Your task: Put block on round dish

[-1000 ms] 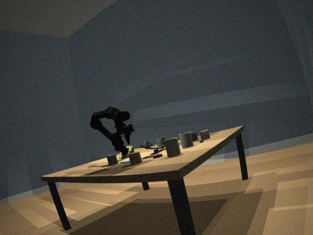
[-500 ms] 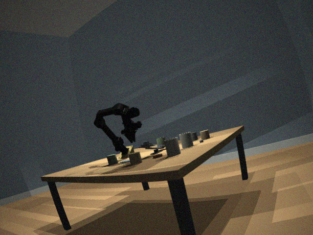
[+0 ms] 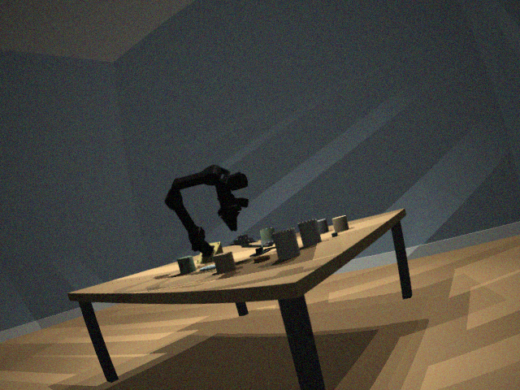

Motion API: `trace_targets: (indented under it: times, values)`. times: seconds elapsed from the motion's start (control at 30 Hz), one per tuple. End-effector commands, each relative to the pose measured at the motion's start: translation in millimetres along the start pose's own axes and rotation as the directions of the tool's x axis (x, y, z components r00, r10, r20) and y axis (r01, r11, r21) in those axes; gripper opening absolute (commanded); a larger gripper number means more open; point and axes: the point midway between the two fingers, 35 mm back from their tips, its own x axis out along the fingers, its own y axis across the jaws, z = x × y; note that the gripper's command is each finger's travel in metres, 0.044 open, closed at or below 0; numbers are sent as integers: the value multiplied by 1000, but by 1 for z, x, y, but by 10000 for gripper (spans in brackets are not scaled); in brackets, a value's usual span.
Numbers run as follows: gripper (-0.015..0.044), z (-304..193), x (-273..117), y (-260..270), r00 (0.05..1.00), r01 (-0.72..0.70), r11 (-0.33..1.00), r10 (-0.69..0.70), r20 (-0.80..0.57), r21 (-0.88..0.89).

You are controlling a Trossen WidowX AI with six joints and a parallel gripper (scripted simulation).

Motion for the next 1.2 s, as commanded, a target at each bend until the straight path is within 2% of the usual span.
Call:
trace_targets:
  times: [0.0, 0.17, 1.17]
  values:
    - [260, 16, -2, 1, 1000, 5, 992, -6, -11, -129]
    - [260, 30, -4, 4, 1000, 5, 969, -10, -20, -247]
    - [260, 29, 42, 3, 1000, 6, 969, -12, -20, -246]
